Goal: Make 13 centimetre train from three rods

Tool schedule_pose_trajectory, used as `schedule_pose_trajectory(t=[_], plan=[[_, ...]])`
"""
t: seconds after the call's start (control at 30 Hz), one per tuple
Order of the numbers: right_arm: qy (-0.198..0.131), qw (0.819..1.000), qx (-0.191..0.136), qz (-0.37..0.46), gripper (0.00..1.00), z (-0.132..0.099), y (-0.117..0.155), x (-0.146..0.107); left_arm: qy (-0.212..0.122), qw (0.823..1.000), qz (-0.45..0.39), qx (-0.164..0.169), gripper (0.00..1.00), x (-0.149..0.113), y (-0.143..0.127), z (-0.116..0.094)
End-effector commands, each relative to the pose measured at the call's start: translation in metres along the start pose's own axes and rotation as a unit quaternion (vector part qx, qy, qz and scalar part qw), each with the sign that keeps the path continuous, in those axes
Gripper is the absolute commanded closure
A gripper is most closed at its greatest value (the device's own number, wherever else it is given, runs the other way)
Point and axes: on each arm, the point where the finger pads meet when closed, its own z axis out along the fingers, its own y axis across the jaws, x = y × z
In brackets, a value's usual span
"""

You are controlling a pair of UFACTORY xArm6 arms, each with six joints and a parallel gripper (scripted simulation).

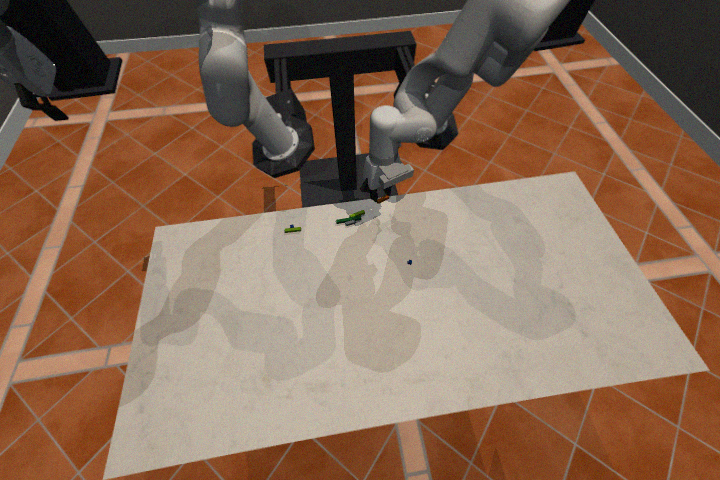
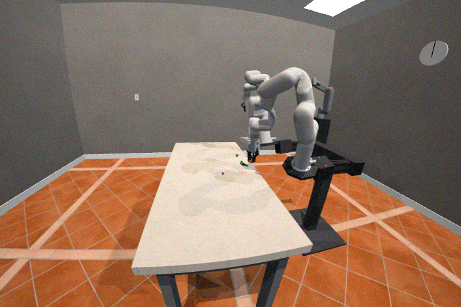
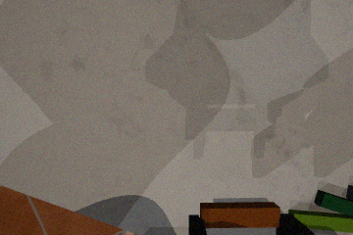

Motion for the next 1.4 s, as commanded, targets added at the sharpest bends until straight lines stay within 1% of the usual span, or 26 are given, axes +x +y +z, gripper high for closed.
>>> schedule_pose_trajectory(t=[0.0,0.17,0.23,0.47,1.37], plan=[[0.002,1.000,0.000,0.000,0.00,-0.001,0.000,0.001,0.003,1.000,-0.001,-0.003,0.61,0.002,0.002,0.017],[0.002,1.000,0.000,0.000,0.00,-0.001,0.000,0.001,0.003,1.000,-0.001,-0.003,0.61,0.002,0.002,0.035],[0.002,1.000,0.000,0.000,0.00,-0.001,0.000,0.001,0.003,1.000,-0.001,-0.003,0.61,0.002,0.002,0.035],[0.002,1.000,0.000,0.000,0.00,-0.001,0.000,0.001,0.003,1.000,-0.001,-0.002,0.61,0.002,0.002,0.047],[0.002,1.000,0.000,0.000,0.00,-0.001,0.000,0.001,0.003,1.000,-0.001,-0.002,0.61,0.002,0.002,0.048]])
